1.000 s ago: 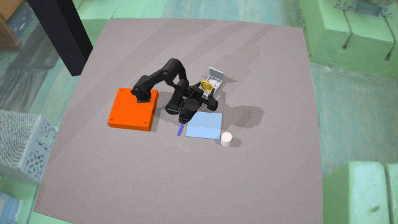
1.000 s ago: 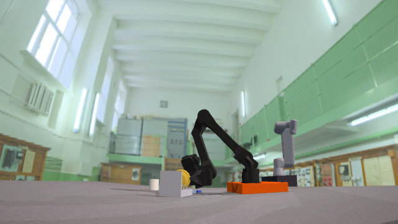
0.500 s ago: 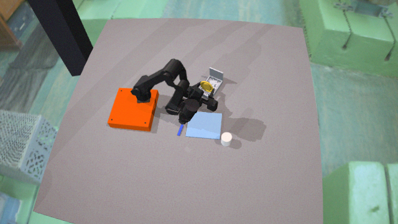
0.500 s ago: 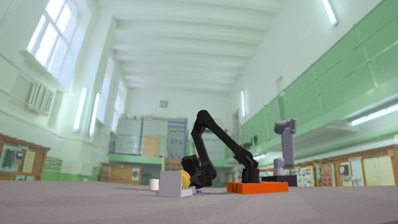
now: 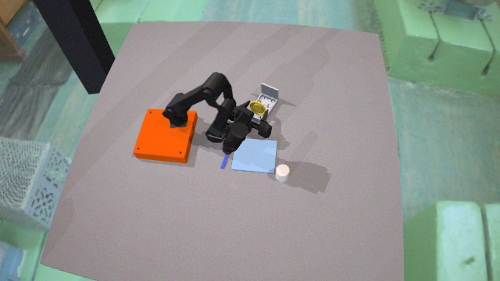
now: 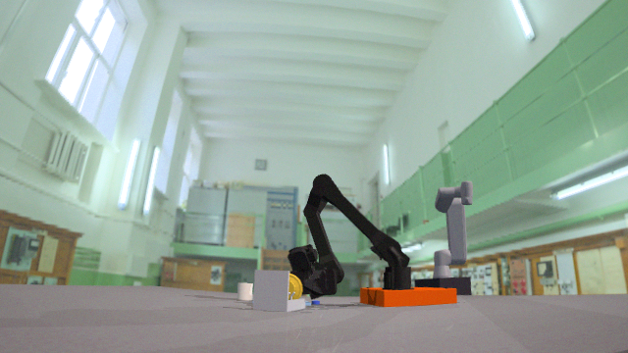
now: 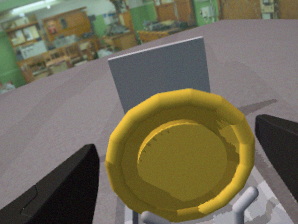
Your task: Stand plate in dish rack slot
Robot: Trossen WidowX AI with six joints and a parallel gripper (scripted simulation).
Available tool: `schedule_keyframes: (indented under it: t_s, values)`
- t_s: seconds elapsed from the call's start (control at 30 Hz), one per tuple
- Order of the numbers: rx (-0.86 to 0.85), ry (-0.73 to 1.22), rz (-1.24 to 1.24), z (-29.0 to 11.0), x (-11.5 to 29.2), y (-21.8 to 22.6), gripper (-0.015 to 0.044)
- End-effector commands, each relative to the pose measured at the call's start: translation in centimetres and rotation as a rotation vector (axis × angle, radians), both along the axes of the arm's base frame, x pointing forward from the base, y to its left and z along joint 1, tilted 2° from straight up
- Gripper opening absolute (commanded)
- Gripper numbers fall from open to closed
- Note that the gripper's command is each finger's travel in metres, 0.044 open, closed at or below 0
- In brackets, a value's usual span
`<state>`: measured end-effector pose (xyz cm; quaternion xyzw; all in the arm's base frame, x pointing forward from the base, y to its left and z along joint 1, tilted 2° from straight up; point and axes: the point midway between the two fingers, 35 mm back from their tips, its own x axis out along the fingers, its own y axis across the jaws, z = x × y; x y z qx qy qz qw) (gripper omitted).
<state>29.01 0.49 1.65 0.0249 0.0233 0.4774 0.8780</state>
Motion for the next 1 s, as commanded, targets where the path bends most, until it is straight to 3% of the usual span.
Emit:
schedule_keyframes:
  t_s: [0.0,0.13,0.5,0.97]
  values:
    - [0.0,0.0,0.0,0.0,0.0,0.0,0.04]
    - [0.001,-0.001,-0.001,0.7,0.1,-0.1,0.04]
    - [0.011,-0.023,-0.002,11.3,0.9,-0.8,0.04]
    - [0.089,0.1,-0.186,12.5,5.0,-3.2,0.04]
